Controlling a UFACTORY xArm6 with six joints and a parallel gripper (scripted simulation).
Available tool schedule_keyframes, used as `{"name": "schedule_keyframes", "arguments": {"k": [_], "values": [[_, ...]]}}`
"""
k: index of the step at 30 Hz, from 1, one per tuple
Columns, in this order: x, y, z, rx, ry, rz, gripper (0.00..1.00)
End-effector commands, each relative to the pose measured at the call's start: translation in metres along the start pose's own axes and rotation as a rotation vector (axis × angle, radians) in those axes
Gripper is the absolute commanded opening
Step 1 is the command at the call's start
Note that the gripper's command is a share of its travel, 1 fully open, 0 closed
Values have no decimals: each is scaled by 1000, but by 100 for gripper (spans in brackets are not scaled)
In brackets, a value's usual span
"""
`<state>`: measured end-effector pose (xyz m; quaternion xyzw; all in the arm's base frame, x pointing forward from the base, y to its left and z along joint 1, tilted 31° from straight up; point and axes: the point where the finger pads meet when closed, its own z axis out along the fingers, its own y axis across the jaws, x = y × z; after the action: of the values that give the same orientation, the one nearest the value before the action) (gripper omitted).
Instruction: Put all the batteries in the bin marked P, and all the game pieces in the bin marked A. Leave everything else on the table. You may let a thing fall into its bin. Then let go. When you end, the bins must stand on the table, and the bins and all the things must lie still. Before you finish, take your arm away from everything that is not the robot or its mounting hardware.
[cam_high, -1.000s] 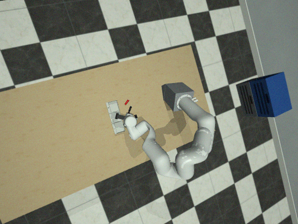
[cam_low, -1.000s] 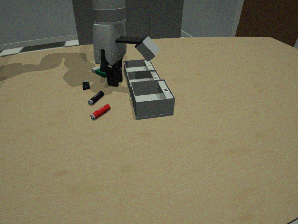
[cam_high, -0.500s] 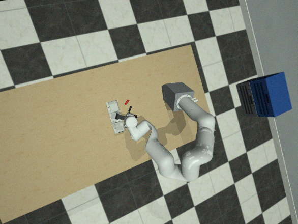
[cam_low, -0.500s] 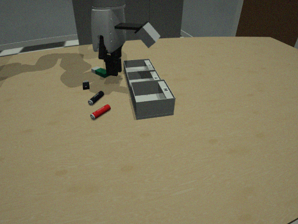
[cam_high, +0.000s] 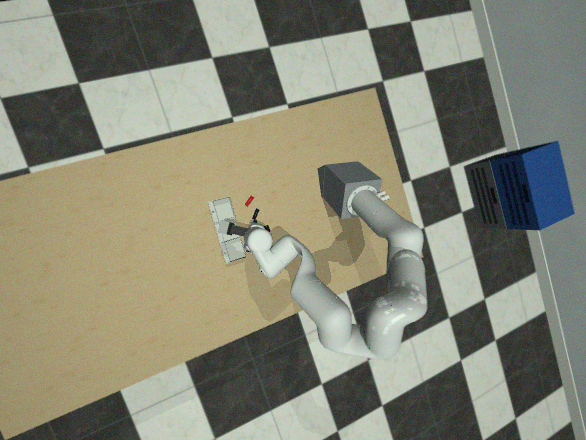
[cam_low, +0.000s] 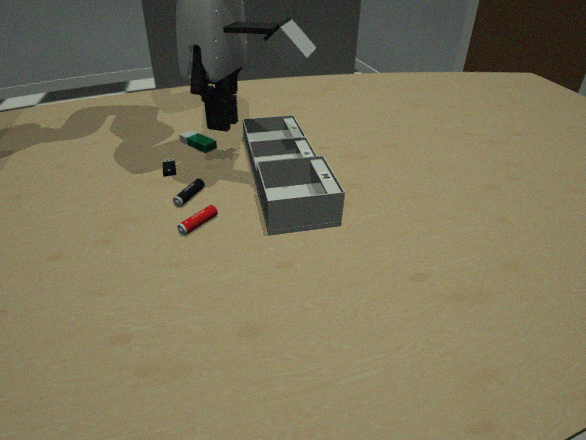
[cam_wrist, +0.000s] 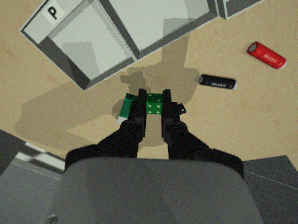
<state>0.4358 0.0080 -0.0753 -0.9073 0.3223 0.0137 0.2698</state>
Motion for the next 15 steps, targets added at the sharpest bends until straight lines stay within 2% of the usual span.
{"name": "schedule_keyframes", "arguments": {"k": [1,14,15], "values": [[1,-1,-2,1,3,-1,0],[1,-1,-8,1,3,-1,0],[7,-1,-8,1,3,-51,0]]}}
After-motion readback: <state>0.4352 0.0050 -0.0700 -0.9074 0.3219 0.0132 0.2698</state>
